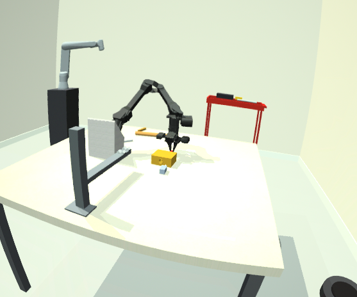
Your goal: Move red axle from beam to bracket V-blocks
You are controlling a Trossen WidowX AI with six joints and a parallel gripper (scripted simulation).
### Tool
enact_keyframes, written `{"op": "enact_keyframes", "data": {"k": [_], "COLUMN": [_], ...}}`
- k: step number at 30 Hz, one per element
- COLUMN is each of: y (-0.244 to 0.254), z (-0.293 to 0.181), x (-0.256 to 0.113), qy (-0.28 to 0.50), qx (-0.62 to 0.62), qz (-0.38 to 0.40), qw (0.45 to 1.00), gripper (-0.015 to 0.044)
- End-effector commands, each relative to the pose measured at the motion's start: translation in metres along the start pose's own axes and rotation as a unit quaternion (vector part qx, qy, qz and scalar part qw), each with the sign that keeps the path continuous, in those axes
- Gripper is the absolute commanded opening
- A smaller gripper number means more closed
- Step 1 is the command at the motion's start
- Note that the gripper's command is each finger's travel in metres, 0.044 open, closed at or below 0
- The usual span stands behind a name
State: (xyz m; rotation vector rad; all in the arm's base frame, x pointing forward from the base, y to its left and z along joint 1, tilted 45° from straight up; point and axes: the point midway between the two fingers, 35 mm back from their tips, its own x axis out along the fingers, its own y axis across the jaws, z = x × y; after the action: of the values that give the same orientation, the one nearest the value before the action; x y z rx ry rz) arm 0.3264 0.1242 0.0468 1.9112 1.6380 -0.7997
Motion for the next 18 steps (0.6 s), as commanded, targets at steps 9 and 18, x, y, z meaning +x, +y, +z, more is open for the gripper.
{"op": "enact_keyframes", "data": {"k": [9, 18], "y": [-0.001, -0.002], "z": [-0.020, -0.032], "x": [0.000, 0.000], "qy": [0.001, 0.002], "qx": [0.001, 0.001], "qz": [0.001, 0.000], "qw": [1.000, 1.000], "gripper": [0.0000, 0.0000]}}
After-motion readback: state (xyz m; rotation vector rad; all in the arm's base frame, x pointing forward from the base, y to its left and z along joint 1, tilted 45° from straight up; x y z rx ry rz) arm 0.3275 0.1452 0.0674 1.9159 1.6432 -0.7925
